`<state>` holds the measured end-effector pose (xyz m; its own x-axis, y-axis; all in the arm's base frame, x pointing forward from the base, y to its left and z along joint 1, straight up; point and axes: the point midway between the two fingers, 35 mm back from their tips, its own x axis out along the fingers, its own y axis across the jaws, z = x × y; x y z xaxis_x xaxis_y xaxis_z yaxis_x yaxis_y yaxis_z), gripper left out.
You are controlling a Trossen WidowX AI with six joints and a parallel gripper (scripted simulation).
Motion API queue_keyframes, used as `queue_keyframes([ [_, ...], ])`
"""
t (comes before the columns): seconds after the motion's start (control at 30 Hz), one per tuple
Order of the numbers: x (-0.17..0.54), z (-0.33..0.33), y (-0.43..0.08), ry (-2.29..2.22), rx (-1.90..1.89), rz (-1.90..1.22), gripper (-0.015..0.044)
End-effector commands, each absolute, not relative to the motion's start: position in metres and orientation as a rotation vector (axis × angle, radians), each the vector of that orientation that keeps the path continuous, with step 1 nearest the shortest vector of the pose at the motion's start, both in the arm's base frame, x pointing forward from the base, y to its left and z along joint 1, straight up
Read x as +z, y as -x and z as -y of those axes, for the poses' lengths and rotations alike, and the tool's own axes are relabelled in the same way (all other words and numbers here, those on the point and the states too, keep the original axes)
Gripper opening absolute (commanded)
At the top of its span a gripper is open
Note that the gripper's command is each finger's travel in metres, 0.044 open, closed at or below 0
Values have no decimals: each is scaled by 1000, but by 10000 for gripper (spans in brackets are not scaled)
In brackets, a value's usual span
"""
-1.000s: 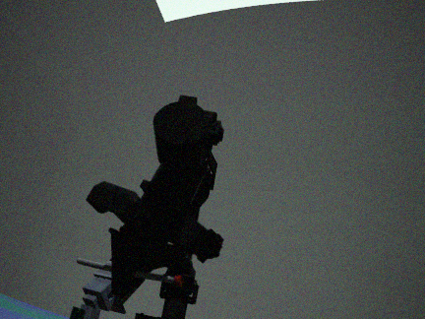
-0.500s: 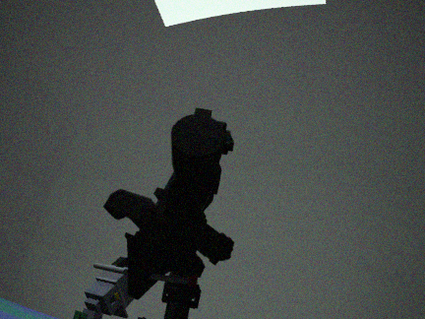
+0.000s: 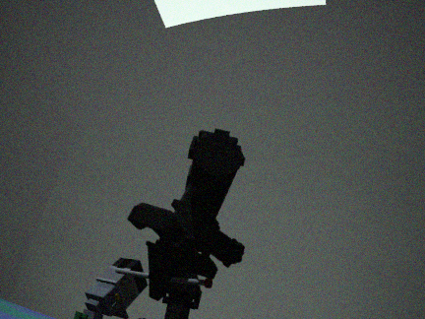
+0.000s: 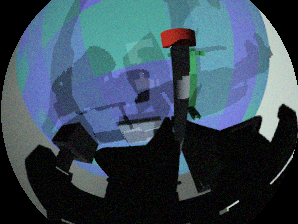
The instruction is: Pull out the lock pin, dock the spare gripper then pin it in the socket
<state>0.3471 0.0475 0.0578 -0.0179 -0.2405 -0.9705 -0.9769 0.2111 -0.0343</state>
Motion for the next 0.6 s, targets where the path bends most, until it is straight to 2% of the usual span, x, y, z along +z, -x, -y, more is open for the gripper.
queue_keyframes([
  [0.0, 58, -51, -337, 1213, 916, -1473, 0],
  [0.33, 57, -54, -318, 1203, 911, -1480, 0],
  [0.57, 24, -55, -319, 1198, 909, -1480, 0],
])
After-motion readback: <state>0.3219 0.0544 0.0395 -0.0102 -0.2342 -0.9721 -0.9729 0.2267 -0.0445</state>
